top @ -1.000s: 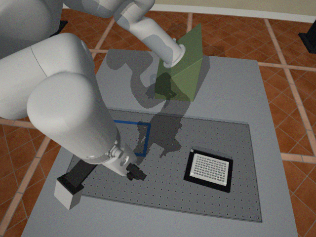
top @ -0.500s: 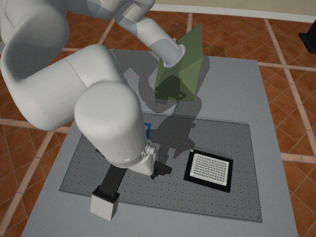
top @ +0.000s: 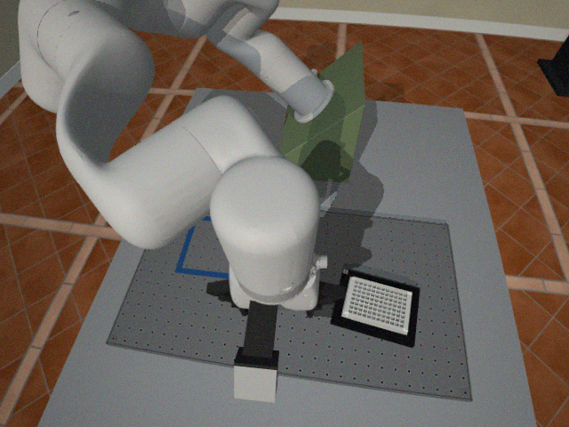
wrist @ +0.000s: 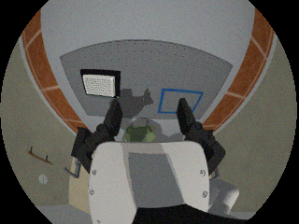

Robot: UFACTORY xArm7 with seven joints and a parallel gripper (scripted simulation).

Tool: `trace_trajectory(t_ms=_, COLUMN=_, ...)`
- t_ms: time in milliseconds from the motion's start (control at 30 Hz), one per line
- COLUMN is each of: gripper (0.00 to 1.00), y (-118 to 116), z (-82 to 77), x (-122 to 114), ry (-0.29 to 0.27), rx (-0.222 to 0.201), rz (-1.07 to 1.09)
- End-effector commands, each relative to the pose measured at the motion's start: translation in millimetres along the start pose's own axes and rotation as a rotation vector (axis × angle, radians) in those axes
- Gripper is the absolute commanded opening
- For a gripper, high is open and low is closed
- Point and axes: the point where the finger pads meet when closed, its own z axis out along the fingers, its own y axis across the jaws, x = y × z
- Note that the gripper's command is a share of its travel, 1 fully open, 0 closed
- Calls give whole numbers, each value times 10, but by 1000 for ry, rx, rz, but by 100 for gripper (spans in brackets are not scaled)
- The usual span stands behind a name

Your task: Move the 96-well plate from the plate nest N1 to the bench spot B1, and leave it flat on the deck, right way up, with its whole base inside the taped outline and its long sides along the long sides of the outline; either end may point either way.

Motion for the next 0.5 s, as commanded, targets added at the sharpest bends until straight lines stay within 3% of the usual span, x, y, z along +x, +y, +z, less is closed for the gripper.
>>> trace_trajectory(t_ms=0, gripper=100, y=-200, z=51, x=-3, ry=12, rx=2, rz=-117)
trace_trajectory(t_ms=467, gripper=100, y=-572, z=205, x=-58, ry=27, rx=0, rz=-353)
